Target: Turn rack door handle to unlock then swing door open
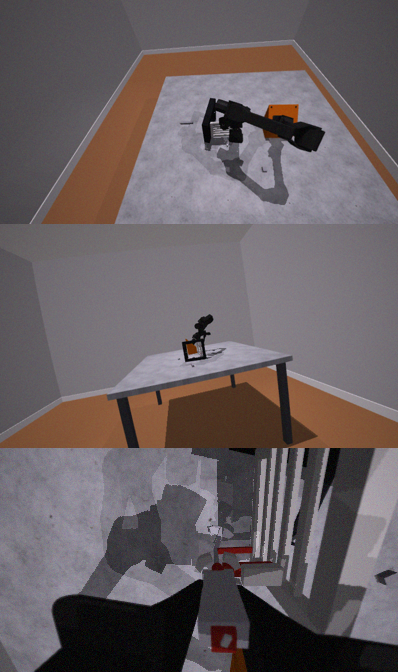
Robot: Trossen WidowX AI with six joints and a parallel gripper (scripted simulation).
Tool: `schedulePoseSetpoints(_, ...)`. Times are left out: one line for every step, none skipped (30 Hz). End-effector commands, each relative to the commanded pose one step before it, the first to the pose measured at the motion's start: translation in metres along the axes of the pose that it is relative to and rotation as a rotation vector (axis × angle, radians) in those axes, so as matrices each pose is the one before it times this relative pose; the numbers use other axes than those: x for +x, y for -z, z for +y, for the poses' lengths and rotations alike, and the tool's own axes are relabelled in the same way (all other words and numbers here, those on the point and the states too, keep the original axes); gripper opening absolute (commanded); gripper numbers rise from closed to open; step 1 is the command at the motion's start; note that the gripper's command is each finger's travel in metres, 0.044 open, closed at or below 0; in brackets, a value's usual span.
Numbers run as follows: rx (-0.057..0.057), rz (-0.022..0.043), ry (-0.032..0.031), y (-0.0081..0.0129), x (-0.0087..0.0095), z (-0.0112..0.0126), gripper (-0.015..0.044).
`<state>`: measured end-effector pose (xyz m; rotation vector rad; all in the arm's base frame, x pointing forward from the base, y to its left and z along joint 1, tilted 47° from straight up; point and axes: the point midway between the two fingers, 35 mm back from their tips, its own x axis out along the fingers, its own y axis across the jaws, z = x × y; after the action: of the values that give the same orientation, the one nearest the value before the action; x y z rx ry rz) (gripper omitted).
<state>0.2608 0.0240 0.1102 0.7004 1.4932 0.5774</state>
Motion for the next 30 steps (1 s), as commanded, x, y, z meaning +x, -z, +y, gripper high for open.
schedulePoseSetpoints(0.0727, -0.00189, -0.00511, -0.00248, -0.00003, 0.00959, 0.0011)
schedulePoseSetpoints(0.0146, -0.00001, -0.00011, -0.00034, 0.00000, 0.00197, 0.0011)
schedulePoseSetpoints(0.0147, -0.00003, -0.00006, -0.00043, -0.00001, 0.00194, 0.0011)
schedulePoseSetpoints(0.0147, -0.00002, -0.00009, -0.00038, -0.00001, 0.00196, 0.0011)
schedulePoseSetpoints(0.0147, -0.00001, -0.00011, -0.00034, 0.00000, 0.00197, 0.0011)
schedulePoseSetpoints(0.0147, -0.00004, -0.00006, -0.00043, -0.00001, 0.00194, 0.0011)
schedulePoseSetpoints(0.0147, -0.00003, -0.00009, -0.00038, -0.00001, 0.00196, 0.0011)
schedulePoseSetpoints(0.0147, -0.00001, -0.00011, -0.00034, -0.00001, 0.00197, 0.0011)
schedulePoseSetpoints(0.0147, -0.00004, -0.00006, -0.00042, -0.00001, 0.00194, 0.0011)
schedulePoseSetpoints(0.0147, -0.00003, -0.00009, -0.00038, -0.00001, 0.00196, 0.0011)
schedulePoseSetpoints(0.0147, -0.00001, -0.00011, -0.00034, -0.00001, 0.00197, 0.0011)
schedulePoseSetpoints(0.0142, -0.00004, -0.00007, -0.00038, -0.00001, 0.00189, 0.0011)
schedulePoseSetpoints(0.0142, -0.00002, -0.00009, -0.00034, -0.00001, 0.00190, 0.0011)
schedulePoseSetpoints(0.0141, -0.00001, -0.00011, -0.00029, 0.00000, 0.00190, 0.0011)
schedulePoseSetpoints(0.0112, 0.00000, -0.00010, -0.00020, 0.00000, 0.00152, 0.0011)
schedulePoseSetpoints(0.0067, 0.00001, -0.00007, -0.00011, 0.00000, 0.00091, 0.0011)
schedulePoseSetpoints(0.0022, 0.00000, -0.00002, -0.00003, 0.00000, 0.00030, 0.0011)
schedulePoseSetpoints(0.0000, 0.00000, 0.00000, 0.00000, 0.00000, 0.00000, 0.0011)
schedulePoseSetpoints(0.0000, 0.00000, 0.00000, 0.00000, 0.00000, 0.00000, 0.0011)
schedulePoseSetpoints(0.0000, 0.00000, 0.00000, 0.00000, 0.00000, 0.00000, 0.0011)
schedulePoseSetpoints(0.0000, 0.00000, 0.00000, 0.00000, 0.00000, 0.00000, 0.0011)
schedulePoseSetpoints(0.0000, 0.00000, 0.00000, 0.00000, 0.00000, 0.00000, 0.0011)
schedulePoseSetpoints(0.0000, 0.00000, 0.00000, 0.00000, 0.00000, 0.00000, 0.0011)
schedulePoseSetpoints(0.0000, 0.00000, 0.00000, 0.00000, 0.00000, 0.00000, 0.0011)
schedulePoseSetpoints(0.0000, 0.00000, 0.00000, 0.00000, 0.00000, 0.00000, 0.0011)
schedulePoseSetpoints(0.0000, 0.00000, 0.00000, 0.00000, 0.00000, 0.00000, 0.0011)
schedulePoseSetpoints(0.0000, 0.00000, 0.00000, 0.00000, 0.00000, 0.00000, 0.0011)
schedulePoseSetpoints(0.0000, 0.00000, 0.00000, 0.00000, 0.00000, 0.00000, 0.0011)
schedulePoseSetpoints(0.0000, 0.00000, 0.00000, 0.00000, 0.00000, 0.00000, 0.0011)
schedulePoseSetpoints(0.0000, 0.00000, 0.00000, 0.00000, 0.00000, 0.00000, 0.0037)
